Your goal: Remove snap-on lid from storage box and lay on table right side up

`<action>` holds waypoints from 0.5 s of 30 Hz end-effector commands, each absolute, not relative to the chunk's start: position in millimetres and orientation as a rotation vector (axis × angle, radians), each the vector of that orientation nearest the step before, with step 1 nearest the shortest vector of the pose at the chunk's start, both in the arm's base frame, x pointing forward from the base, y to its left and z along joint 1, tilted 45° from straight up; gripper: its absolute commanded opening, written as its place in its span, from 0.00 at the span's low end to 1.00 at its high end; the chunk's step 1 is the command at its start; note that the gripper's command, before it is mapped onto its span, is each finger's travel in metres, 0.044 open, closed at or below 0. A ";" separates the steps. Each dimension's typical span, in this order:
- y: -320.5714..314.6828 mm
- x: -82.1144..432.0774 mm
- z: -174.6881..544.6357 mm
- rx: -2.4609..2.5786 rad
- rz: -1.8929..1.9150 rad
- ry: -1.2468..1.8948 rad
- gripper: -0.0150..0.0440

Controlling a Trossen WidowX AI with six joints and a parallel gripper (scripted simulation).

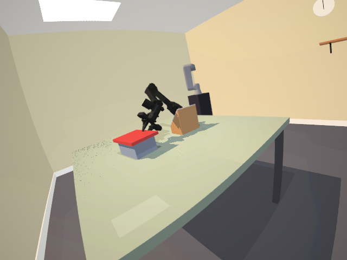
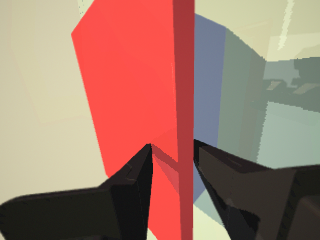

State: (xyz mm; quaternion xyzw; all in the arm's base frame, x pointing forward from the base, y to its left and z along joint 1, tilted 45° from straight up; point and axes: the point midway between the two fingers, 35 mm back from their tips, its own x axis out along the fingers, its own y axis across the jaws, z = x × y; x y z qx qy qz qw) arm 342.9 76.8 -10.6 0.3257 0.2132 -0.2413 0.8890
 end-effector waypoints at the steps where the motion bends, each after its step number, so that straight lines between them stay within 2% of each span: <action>1: 78.5 342.6 -9.2 0.678 -0.501 0.440 0.25; 15: 80.4 341.9 -7.3 0.678 -0.501 0.440 0.25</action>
